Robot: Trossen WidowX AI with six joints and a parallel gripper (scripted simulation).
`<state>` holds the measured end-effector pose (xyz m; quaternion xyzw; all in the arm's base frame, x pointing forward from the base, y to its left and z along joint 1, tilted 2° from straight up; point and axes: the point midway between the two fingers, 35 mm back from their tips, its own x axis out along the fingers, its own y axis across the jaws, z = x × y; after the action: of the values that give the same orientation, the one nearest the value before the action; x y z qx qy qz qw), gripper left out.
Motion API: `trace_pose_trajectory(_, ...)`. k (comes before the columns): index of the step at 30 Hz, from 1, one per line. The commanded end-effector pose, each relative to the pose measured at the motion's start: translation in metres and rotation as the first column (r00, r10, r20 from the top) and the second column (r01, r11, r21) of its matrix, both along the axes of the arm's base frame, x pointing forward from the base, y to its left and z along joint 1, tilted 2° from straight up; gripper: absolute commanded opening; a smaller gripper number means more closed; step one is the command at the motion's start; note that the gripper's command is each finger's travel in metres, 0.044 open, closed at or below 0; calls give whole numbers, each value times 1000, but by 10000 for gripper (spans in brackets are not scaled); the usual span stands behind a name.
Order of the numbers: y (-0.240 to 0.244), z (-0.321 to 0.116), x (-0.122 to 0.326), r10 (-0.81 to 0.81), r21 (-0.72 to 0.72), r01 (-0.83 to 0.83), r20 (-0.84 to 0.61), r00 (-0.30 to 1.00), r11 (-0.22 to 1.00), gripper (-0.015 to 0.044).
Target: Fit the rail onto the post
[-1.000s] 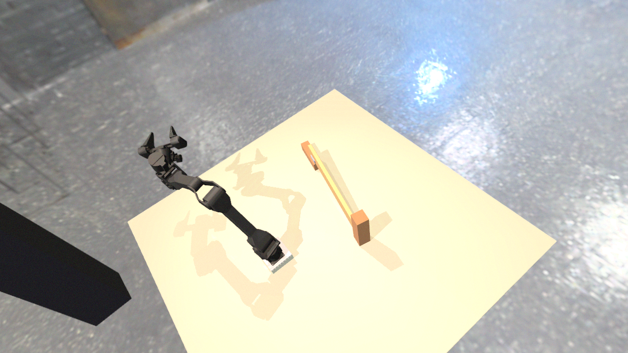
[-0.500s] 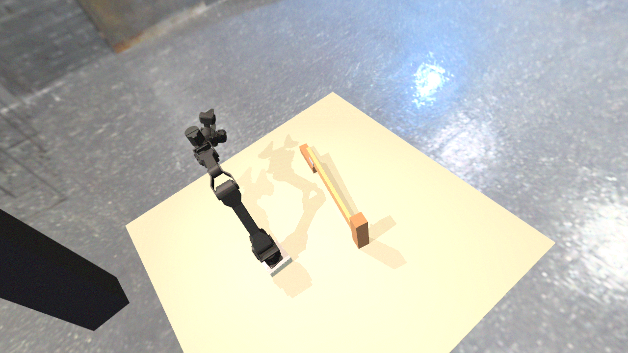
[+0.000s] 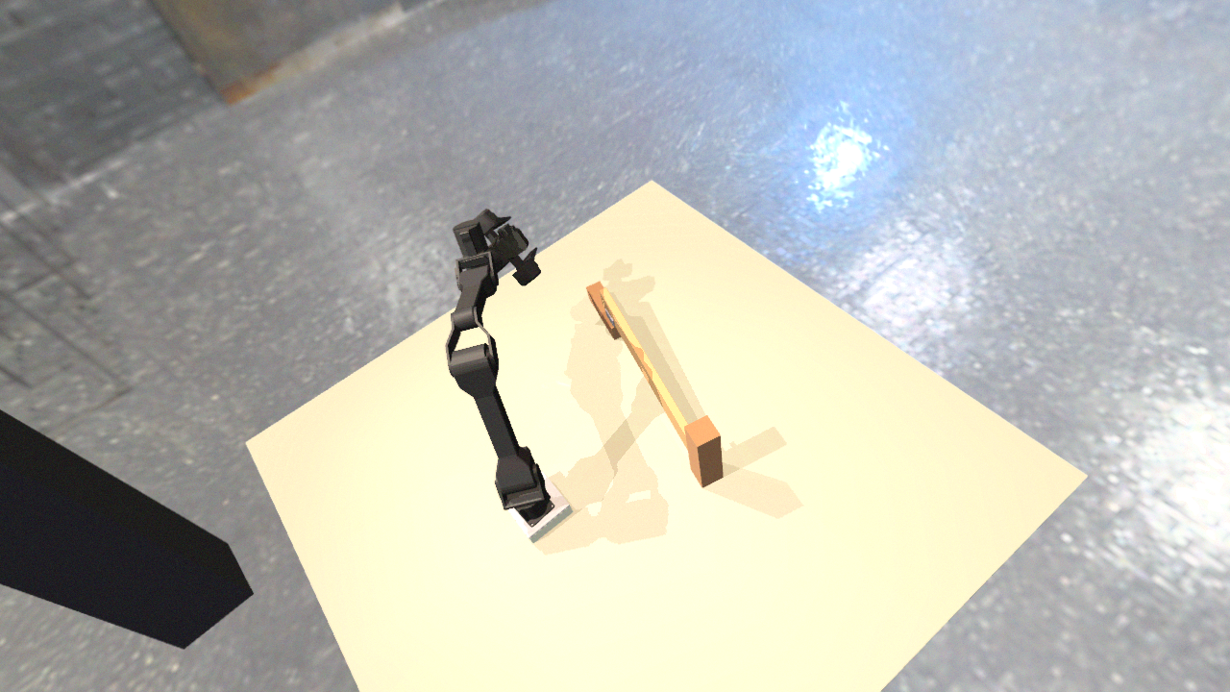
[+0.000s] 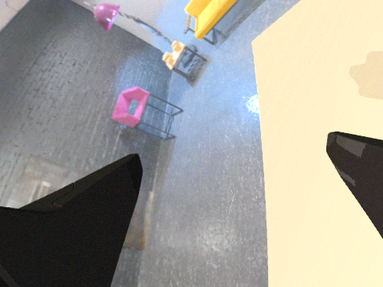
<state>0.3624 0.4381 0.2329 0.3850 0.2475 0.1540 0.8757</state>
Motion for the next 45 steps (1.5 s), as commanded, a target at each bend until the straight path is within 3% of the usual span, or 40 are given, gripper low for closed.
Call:
trace_pose_trajectory(1, -55, -27, 42, 30, -326, -25, 12, 999, 945, 440)
trace_pose_trajectory(9, -157, -62, 88, 114, -715, -134, -76, 991, 686, 440)
trace_pose_trajectory(17, -262, -97, 101, 207, -873, -362, -308, 929, 327, 440)
trace_pose_trajectory(23, -338, -120, 90, 269, -829, -554, -518, 812, 73, 440)
trace_pose_trajectory(33, -448, -143, 39, 395, -589, -770, -786, 475, -247, 440)
trace_pose_trajectory(39, -495, -148, -4, 502, -463, -803, -830, 244, -375, 440)
trace_pose_trajectory(45, -497, -148, -5, 506, -460, -803, -829, 237, -379, 440)
